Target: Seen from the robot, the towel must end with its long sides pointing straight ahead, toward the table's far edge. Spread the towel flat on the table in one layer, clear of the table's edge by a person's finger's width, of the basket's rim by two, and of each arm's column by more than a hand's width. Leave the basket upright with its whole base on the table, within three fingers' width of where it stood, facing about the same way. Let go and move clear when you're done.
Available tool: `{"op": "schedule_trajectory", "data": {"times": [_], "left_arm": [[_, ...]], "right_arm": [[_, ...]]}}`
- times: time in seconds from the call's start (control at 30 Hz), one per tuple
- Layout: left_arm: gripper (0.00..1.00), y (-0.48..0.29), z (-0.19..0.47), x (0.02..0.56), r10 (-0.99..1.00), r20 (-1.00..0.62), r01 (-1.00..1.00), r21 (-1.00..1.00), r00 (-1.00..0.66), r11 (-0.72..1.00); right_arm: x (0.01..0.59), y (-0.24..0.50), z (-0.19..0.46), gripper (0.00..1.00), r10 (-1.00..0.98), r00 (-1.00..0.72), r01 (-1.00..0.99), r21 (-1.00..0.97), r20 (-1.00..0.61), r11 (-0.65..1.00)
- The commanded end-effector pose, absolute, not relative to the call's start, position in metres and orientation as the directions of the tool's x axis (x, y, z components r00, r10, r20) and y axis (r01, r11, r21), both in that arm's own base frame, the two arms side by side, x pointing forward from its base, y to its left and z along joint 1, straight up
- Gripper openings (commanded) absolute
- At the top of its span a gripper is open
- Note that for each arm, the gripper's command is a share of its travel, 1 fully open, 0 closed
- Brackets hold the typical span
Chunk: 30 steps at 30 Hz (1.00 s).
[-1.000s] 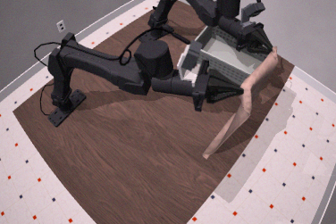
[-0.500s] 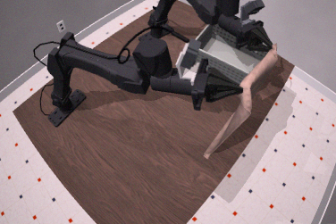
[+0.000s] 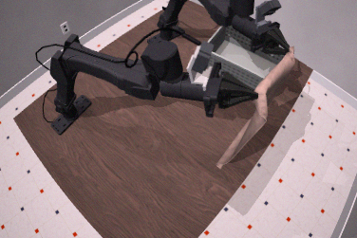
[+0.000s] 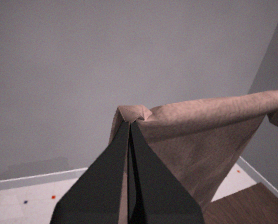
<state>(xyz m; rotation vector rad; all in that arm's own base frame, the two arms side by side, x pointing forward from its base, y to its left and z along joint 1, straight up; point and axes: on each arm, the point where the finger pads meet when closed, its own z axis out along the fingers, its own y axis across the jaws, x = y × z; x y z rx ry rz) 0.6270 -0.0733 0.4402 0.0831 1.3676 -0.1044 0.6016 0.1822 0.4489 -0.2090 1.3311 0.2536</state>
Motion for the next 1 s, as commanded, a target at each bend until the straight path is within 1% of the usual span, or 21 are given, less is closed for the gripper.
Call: {"op": "schedule_trajectory", "data": {"times": [0.0, 0.73, 0.77, 0.83, 0.87, 0.9, 0.93, 0.97], "left_arm": [[0.0, -0.059, 0.481, 0.609, -0.02, -0.961, 0.088, 0.004, 0.276, 0.996], [0.0, -0.059, 0.481, 0.609, -0.02, -0.961, 0.088, 0.004, 0.276, 0.996], [0.0, -0.059, 0.451, 0.61, -0.009, -0.987, 0.089, 0.006, 0.163, 0.996], [0.0, -0.059, 0.455, 0.609, -0.01, -0.985, 0.089, 0.006, 0.171, 0.996], [0.0, -0.051, 0.45, 0.59, -0.002, -0.997, 0.092, 0.005, 0.081, 0.996], [0.0, -0.049, 0.471, 0.586, 0.003, -0.999, 0.076, 0.007, 0.051, 0.997], [0.0, -0.049, 0.471, 0.586, 0.003, -0.999, 0.076, 0.007, 0.051, 0.997], [0.0, -0.043, 0.47, 0.575, 0.005, -1.0, 0.069, 0.007, 0.022, 0.998]], "right_arm": [[0.592, 0.166, 0.477, 0.0, 0.078, 0.259, -0.266, 0.007, -0.963, 0.964], [0.592, 0.166, 0.477, 0.0, 0.078, 0.259, -0.266, 0.007, -0.963, 0.964], [0.585, 0.189, 0.451, 0.0, 0.059, 0.168, -0.303, 0.006, -0.984, 0.953], [0.585, 0.189, 0.451, 0.0, 0.059, 0.168, -0.303, 0.006, -0.984, 0.953], [0.566, 0.197, 0.471, 0.0, 0.049, 0.131, -0.323, 0.004, -0.99, 0.947], [0.566, 0.197, 0.471, 0.0, 0.048, 0.127, -0.324, 0.005, -0.991, 0.946], [0.566, 0.197, 0.471, 0.0, 0.048, 0.127, -0.324, 0.005, -0.991, 0.946], [0.558, 0.202, 0.471, 0.0, 0.034, 0.082, -0.335, 0.004, -0.996, 0.942]]}}
